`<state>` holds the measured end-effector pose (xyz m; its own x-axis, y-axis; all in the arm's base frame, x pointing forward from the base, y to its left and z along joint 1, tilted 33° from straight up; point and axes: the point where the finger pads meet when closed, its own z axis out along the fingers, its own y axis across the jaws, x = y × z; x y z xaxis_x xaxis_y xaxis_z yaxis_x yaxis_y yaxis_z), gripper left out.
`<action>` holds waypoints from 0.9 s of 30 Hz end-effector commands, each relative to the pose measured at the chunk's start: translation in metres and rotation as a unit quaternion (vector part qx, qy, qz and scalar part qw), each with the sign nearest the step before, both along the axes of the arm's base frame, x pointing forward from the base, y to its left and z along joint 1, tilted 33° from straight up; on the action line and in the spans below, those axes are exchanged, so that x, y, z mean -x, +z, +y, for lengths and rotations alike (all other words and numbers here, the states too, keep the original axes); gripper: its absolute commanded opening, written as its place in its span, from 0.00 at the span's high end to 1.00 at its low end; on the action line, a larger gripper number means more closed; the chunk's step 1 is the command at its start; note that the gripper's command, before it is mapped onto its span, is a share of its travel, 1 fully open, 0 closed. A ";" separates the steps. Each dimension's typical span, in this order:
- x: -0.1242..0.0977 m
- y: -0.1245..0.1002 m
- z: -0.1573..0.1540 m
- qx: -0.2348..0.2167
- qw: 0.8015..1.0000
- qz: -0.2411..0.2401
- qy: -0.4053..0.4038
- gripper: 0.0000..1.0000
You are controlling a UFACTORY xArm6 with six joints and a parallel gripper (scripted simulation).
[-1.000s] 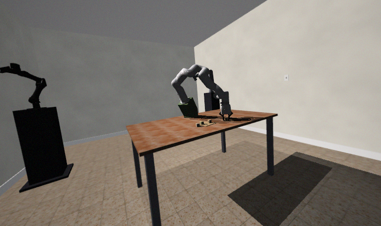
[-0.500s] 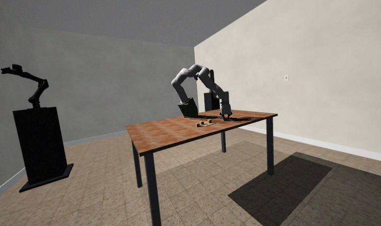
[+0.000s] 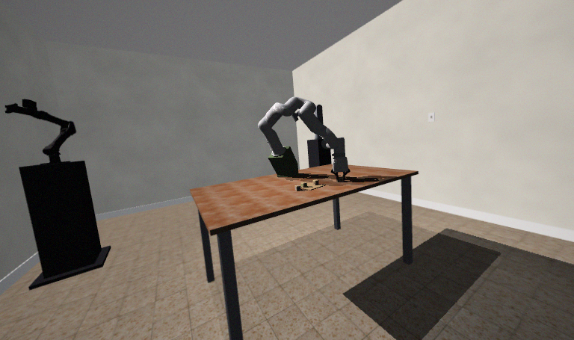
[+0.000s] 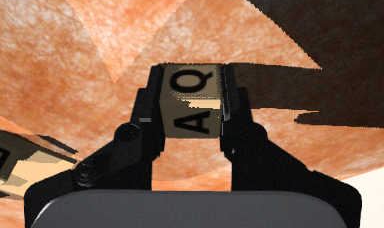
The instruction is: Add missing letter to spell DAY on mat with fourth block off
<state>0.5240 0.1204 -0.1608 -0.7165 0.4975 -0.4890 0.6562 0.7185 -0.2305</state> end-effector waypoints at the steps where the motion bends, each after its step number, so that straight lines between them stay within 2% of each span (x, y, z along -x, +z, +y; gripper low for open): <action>1: -0.001 0.001 0.001 -0.001 1.000 -0.001 0.001 0.73; 18: -0.001 0.002 0.002 -0.001 1.000 -0.001 0.001 0.73; 24: 0.001 0.009 0.006 -0.001 1.000 -0.001 0.001 0.73; 27: 0.005 0.023 0.014 -0.001 1.000 -0.001 0.001 0.73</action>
